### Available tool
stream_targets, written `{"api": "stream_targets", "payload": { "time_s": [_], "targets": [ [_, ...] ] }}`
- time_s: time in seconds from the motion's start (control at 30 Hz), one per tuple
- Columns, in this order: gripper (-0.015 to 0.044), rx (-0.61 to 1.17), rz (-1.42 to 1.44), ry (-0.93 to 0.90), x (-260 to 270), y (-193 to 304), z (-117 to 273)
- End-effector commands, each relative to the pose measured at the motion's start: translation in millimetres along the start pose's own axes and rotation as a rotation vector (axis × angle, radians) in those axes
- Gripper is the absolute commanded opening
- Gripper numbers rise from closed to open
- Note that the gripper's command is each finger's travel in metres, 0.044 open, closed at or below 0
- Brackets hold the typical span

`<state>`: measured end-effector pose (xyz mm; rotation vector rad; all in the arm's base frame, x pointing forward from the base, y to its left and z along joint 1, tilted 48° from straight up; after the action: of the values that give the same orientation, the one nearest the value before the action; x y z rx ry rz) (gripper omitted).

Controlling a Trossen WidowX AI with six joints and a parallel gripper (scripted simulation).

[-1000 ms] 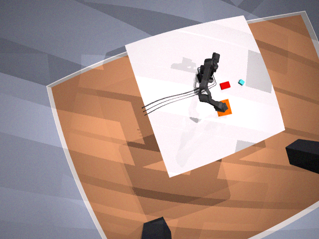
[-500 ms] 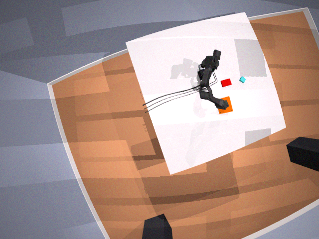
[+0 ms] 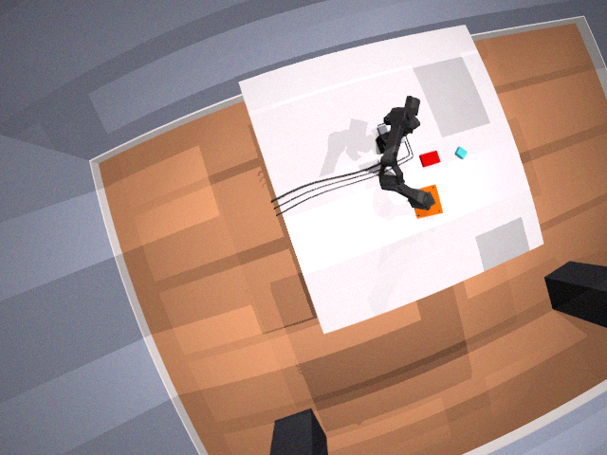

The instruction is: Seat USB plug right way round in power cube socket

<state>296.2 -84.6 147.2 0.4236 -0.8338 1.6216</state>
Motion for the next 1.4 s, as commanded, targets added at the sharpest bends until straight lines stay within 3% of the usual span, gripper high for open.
{"api": "stream_targets", "payload": {
  "time_s": [0.0, 1.37],
  "targets": [
    [0.0, -0.001, -0.108, 0.002, -0.3, -0.1, 0.0],
    [0.0, -0.002, -1.182, 0.001, -0.2, -0.1, 0.1]
  ]
}}
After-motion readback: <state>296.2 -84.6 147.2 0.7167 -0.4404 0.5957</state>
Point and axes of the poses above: the point midway between the two fingers, 35 mm back from their tips, its own z axis back along the fingers, its own x axis across the jaws, y = z × x, the point moved 1 cm from there along z, back along the fingers, and after that the axes turned 1 degree about -z, right-handed, at the moved point
